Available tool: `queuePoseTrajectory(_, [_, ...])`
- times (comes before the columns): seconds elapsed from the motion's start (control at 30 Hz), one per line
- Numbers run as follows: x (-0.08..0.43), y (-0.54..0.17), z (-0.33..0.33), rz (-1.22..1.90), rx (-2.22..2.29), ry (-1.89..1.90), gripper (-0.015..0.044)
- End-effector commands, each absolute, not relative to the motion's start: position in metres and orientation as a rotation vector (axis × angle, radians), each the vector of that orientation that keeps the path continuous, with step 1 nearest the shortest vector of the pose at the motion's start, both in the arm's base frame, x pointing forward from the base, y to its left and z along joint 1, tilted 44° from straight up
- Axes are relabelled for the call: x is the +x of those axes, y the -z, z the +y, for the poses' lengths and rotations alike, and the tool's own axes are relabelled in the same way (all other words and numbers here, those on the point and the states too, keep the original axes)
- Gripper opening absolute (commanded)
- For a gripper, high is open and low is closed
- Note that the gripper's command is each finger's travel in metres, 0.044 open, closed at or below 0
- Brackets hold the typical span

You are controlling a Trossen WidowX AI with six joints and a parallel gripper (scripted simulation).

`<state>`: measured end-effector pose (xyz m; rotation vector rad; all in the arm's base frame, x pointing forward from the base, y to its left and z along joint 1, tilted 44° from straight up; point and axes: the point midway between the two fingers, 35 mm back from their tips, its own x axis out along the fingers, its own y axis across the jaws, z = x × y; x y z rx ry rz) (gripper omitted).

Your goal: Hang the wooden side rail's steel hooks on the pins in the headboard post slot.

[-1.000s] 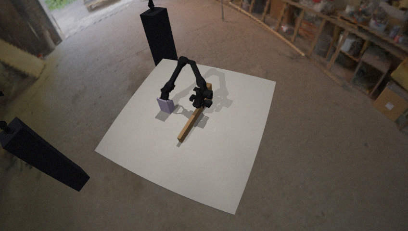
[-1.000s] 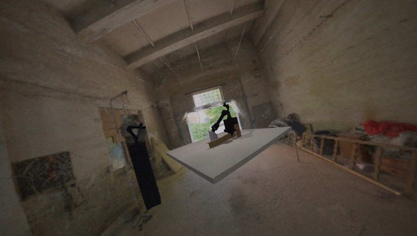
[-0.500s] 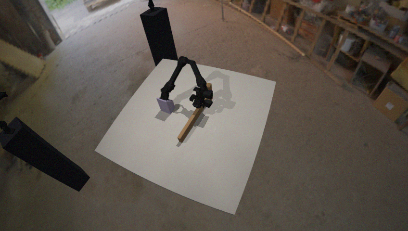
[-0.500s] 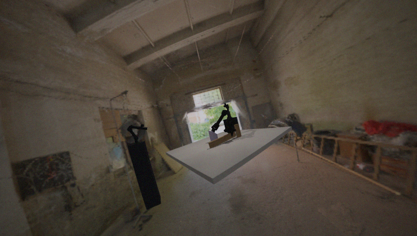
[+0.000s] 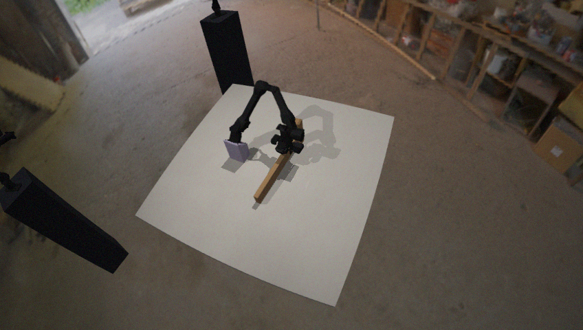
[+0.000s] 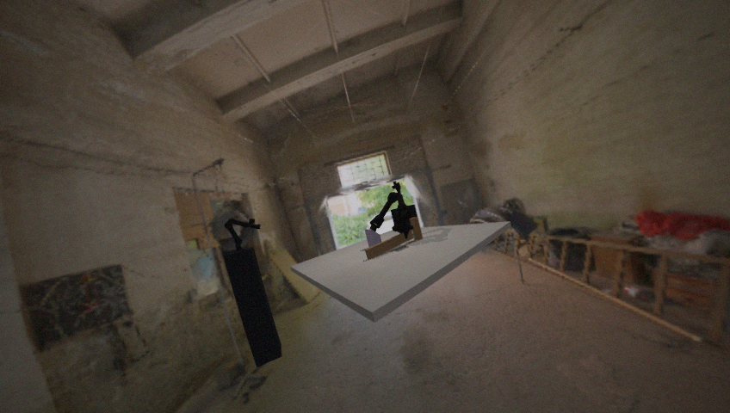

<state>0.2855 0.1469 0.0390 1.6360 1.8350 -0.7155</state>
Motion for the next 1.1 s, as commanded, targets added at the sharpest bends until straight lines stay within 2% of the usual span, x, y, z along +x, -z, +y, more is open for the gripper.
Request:
queuePoseTrajectory(0.0, [0.2889,-0.0449,0.1470,1.823,1.647,0.704,0.0000])
queuePoseTrajectory(1.07, [0.2855,-0.0462,0.1500,1.823,1.647,0.704,0.0000])
